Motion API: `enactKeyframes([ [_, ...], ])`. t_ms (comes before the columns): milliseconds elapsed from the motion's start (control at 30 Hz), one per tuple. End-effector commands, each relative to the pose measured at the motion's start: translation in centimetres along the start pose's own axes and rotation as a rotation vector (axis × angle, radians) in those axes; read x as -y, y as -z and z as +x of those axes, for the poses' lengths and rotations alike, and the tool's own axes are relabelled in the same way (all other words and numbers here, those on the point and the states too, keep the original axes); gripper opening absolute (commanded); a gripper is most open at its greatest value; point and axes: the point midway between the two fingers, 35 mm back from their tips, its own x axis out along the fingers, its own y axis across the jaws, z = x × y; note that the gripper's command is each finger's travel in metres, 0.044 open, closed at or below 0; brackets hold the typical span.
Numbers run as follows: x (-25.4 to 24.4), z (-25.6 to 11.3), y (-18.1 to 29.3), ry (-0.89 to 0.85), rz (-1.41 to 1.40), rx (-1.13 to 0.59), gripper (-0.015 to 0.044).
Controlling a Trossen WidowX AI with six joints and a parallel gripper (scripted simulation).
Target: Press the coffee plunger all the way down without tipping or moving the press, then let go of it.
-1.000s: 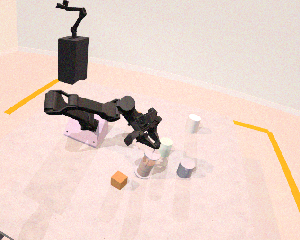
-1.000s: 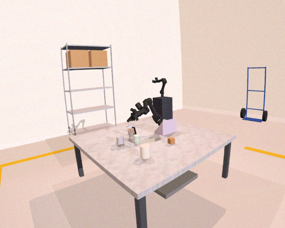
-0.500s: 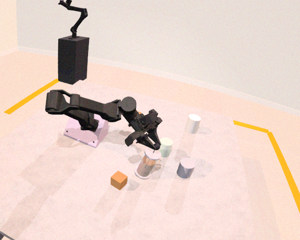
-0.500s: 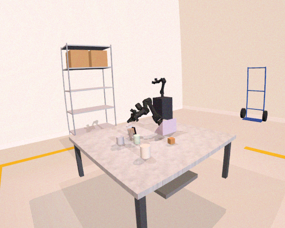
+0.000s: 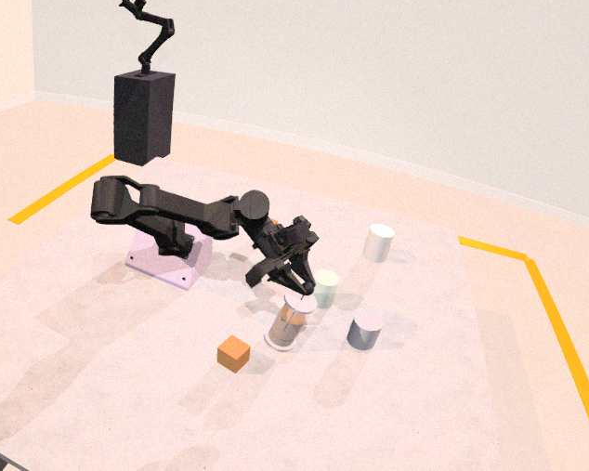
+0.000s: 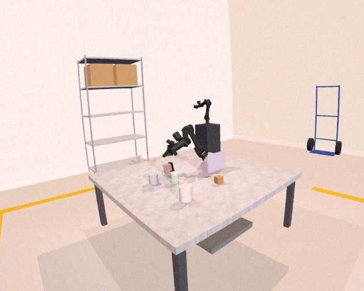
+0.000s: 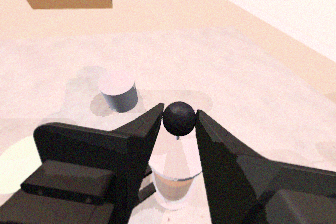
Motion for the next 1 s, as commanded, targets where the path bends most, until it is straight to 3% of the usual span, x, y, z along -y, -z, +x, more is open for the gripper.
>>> enactKeyframes([
  [0, 0.02, 0.24, 0.64, 0.013, -0.017, -0.024, 0.0116],
  [967, -0.18, 0.15, 0.22, 0.007, -0.009, -0.012, 0.0116],
])
